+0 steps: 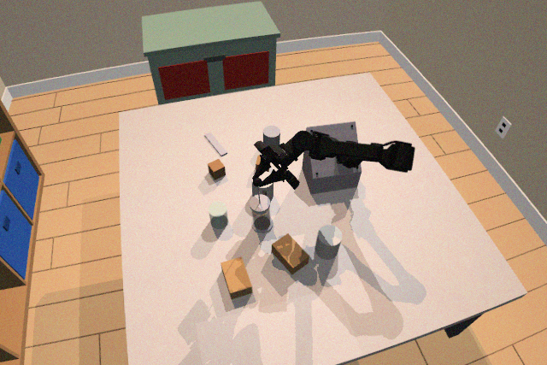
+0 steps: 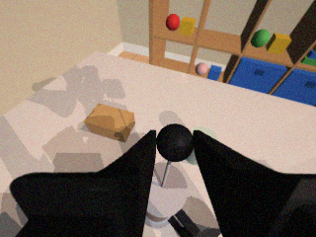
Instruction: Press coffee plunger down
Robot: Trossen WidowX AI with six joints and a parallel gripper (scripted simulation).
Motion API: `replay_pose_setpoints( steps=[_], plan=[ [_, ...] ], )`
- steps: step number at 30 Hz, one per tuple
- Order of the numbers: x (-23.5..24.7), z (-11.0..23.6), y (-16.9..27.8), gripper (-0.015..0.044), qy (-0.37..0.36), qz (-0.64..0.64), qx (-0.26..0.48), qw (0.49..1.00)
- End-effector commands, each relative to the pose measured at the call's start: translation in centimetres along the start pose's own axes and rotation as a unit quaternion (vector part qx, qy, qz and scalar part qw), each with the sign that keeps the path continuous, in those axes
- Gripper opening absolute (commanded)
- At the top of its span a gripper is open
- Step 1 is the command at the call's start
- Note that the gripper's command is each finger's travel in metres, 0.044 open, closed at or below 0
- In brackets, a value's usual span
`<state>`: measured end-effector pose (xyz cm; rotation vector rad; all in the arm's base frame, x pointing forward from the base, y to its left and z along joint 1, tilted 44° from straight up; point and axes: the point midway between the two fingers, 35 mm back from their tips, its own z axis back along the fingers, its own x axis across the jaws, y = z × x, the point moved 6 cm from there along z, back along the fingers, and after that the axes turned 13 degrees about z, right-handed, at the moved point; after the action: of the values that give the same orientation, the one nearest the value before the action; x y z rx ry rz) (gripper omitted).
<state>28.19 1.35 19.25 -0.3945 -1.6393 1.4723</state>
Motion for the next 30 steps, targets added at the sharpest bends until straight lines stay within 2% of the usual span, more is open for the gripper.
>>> replay_pose_setpoints(
  steps=[1, 30],
  plan=[
    [0.4, -0.7, 2.3, 0.0114, -0.011, -0.021, 0.024, 0.999],
    [1.3, -3.7, 5.9, 0.0114, -0.012, -0.022, 0.022, 0.999]
  ],
)
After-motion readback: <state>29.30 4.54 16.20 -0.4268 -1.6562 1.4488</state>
